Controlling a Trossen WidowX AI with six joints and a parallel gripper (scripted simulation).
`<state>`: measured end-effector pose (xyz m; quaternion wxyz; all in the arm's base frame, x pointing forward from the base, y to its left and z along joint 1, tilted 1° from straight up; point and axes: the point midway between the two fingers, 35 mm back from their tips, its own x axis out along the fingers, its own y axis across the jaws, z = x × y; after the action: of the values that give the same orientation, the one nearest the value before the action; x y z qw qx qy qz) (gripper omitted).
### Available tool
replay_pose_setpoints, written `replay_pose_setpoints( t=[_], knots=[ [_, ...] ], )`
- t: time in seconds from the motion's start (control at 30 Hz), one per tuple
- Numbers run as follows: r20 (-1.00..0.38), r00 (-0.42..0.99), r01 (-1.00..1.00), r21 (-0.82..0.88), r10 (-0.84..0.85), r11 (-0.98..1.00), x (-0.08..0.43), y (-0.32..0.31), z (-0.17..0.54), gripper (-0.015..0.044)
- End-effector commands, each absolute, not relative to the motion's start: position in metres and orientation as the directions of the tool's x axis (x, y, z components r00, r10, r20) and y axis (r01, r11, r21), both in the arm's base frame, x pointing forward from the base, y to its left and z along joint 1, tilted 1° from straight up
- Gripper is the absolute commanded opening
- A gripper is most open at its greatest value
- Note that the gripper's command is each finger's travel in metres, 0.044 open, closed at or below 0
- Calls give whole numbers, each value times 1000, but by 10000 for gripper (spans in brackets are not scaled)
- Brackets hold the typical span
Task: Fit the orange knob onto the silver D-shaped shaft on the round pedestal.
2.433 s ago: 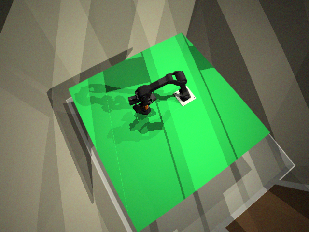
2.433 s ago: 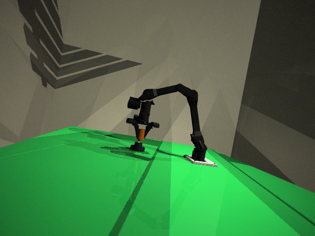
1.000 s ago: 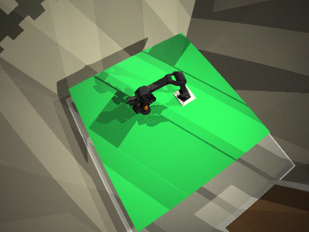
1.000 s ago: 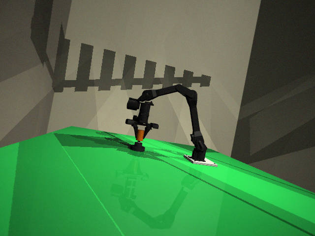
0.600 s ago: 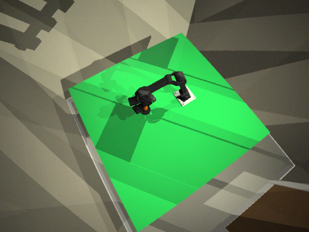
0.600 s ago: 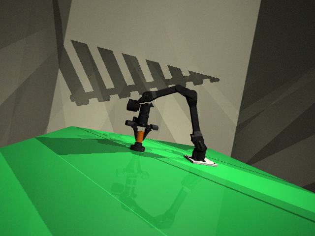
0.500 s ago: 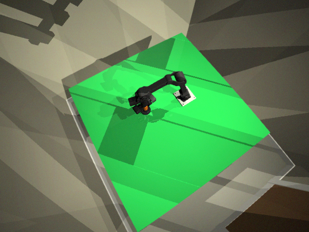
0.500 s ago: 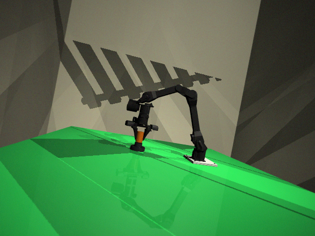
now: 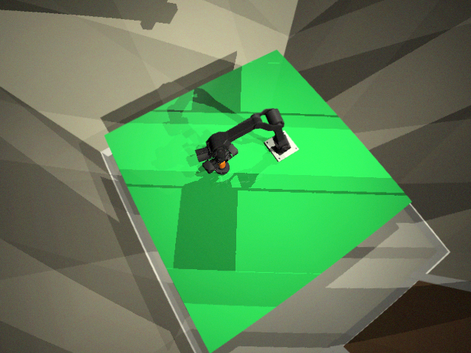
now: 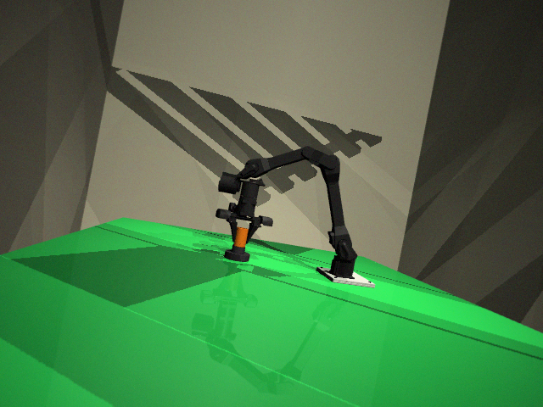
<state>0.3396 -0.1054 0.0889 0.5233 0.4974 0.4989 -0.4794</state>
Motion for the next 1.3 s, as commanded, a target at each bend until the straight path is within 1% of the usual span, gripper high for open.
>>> replay_pose_setpoints(
  t=[0.0,0.47,0.8,1.07,1.27],
  knots=[
    [-999,43,998,43,-6,45,340,-106,89,79],
    [-999,43,998,43,-6,45,340,-106,89,440],
    [-999,43,998,43,-6,45,340,-106,91,440],
    [-999,43,998,42,-6,45,337,-106,176,440],
    [-999,42,998,42,-6,45,337,-106,184,440]
  ],
)
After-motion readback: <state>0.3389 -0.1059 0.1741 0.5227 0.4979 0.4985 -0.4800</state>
